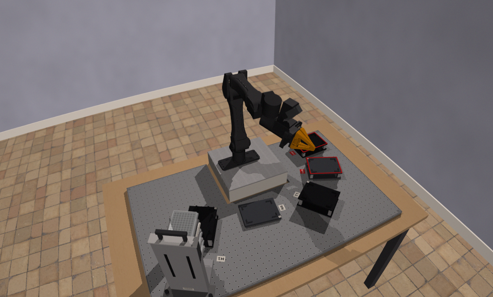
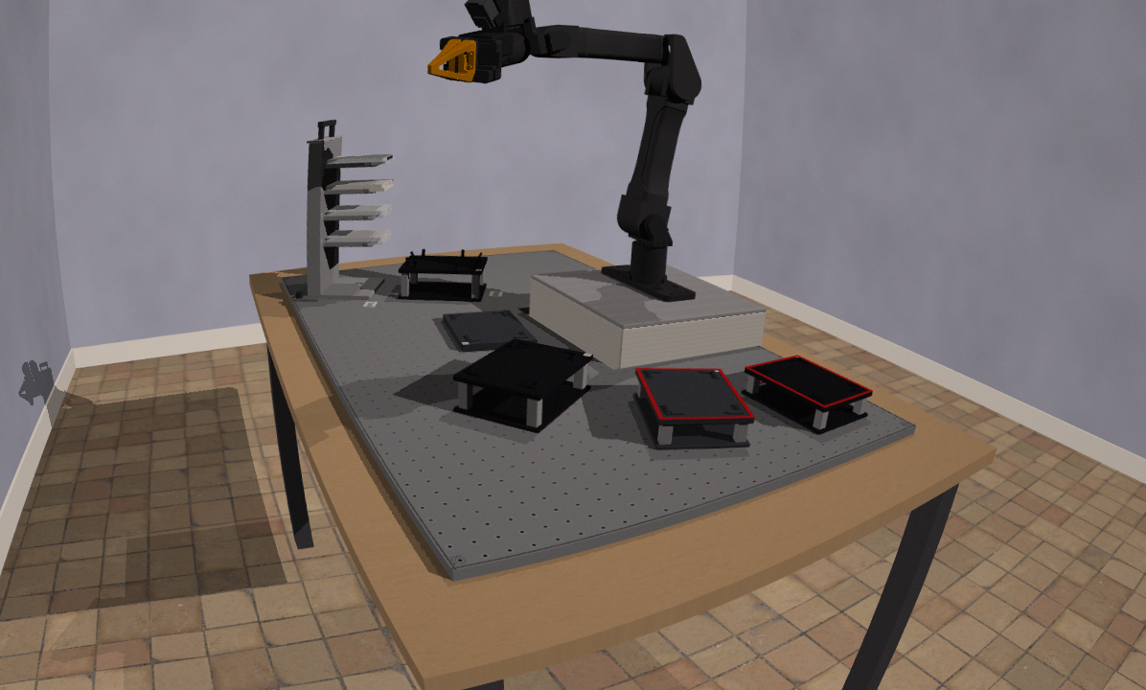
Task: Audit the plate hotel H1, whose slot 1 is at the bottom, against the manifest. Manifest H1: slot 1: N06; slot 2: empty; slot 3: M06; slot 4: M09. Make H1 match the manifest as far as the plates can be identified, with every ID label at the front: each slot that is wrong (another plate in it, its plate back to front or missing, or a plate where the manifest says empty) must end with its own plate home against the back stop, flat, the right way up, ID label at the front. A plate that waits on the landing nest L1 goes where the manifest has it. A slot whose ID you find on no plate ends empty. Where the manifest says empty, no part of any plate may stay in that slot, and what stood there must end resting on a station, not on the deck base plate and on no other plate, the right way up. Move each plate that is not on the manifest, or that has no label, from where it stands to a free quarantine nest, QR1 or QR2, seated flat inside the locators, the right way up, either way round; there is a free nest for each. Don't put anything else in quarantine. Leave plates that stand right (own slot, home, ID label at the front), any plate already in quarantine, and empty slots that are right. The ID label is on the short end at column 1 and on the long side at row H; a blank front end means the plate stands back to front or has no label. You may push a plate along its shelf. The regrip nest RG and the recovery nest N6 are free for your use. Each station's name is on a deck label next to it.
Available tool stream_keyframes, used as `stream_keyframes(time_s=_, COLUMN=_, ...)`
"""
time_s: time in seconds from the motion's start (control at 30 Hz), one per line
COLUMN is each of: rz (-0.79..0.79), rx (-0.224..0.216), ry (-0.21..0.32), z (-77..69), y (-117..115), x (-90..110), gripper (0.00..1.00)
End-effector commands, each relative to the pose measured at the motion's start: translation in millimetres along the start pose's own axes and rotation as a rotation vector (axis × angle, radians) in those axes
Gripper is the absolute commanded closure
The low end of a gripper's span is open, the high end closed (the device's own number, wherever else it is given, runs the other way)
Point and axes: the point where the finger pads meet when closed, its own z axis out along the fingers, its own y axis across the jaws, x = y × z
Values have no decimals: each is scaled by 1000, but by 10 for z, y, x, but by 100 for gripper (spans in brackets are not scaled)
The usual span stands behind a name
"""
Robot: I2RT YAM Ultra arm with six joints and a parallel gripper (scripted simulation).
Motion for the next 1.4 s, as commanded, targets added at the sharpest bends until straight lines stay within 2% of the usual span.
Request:
stream_keyframes(time_s=0.0, rz=40, rx=11, ry=46, z=25, y=-5, x=-23, gripper=100)
stream_keyframes(time_s=0.07, rz=55, rx=24, ry=65, z=26, y=-60, x=49, gripper=100)
stream_keyframes(time_s=0.1, rz=47, rx=38, ry=48, z=-47, y=-88, x=6, gripper=100)
stream_keyframes(time_s=0.13, rz=63, rx=31, ry=76, z=-29, y=-61, x=195, gripper=100)
stream_keyframes(time_s=0.17, rz=70, rx=32, ry=88, z=41, y=-91, x=149, gripper=100)
stream_keyframes(time_s=0.27, rz=107, rx=29, ry=150, z=77, y=-44, x=236, gripper=100)
stream_keyframes(time_s=0.3, rz=110, rx=38, ry=150, z=67, y=-90, x=277, gripper=100)
stream_keyframes(time_s=0.33, rz=100, rx=54, ry=126, z=-33, y=-110, x=213, gripper=100)
stream_keyframes(time_s=0.37, rz=124, rx=44, ry=173, z=72, y=-103, x=345, gripper=100)
stream_keyframes(time_s=0.4, rz=135, rx=41, ry=195, z=86, y=-73, x=371, gripper=100)
stream_keyframes(time_s=0.47, rz=135, rx=41, ry=195, z=86, y=-73, x=371, gripper=100)
stream_keyframes(time_s=0.53, rz=158, rx=45, ry=236, z=96, y=-63, x=435, gripper=100)
stream_keyframes(time_s=0.57, rz=151, rx=59, ry=216, z=20, y=-92, x=387, gripper=100)
stream_keyframes(time_s=0.6, rz=173, rx=53, ry=259, z=92, y=-85, x=505, gripper=100)
stream_keyframes(time_s=0.7, rz=207, rx=61, ry=324, z=97, y=-71, x=603, gripper=100)
stream_keyframes(time_s=0.73, rz=210, rx=70, ry=324, z=83, y=-111, x=644, gripper=100)
stream_keyframes(time_s=0.77, rz=203, rx=85, ry=301, z=-22, y=-128, x=594, gripper=100)
stream_keyframes(time_s=0.8, rz=217, rx=79, ry=330, z=-10, y=-102, x=768, gripper=100)
stream_keyframes(time_s=0.83, rz=217, rx=79, ry=330, z=-10, y=-103, x=801, gripper=100)
stream_keyframes(time_s=0.87, rz=231, rx=80, ry=358, z=11, y=-105, x=852, gripper=100)
stream_keyframes(time_s=0.9, rz=233, rx=76, ry=371, z=80, y=-100, x=808, gripper=100)
stream_keyframes(time_s=0.97, rz=252, rx=78, ry=412, z=82, y=-76, x=870, gripper=100)
stream_keyframes(time_s=1.03, rz=252, rx=78, ry=412, z=82, y=-76, x=870, gripper=100)
stream_keyframes(time_s=1.17, rz=295, rx=96, ry=502, z=57, y=-70, x=1002, gripper=100)
stream_keyframes(time_s=1.2, rz=287, rx=110, ry=474, z=-36, y=-98, x=925, gripper=100)
stream_keyframes(time_s=1.23, rz=293, rx=119, ry=476, z=-68, y=-126, x=980, gripper=100)
stream_keyframes(time_s=1.27, rz=306, rx=113, ry=508, z=-74, y=-89, x=1160, gripper=100)
stream_keyframes(time_s=1.3, rz=303, rx=112, ry=508, z=-79, y=-88, x=1192, gripper=100)
stream_keyframes(time_s=1.33, rz=316, rx=116, ry=532, z=-88, y=-79, x=1223, gripper=100)
stream_keyframes(time_s=1.37, rz=318, rx=111, ry=550, z=3, y=-84, x=1202, gripper=100)
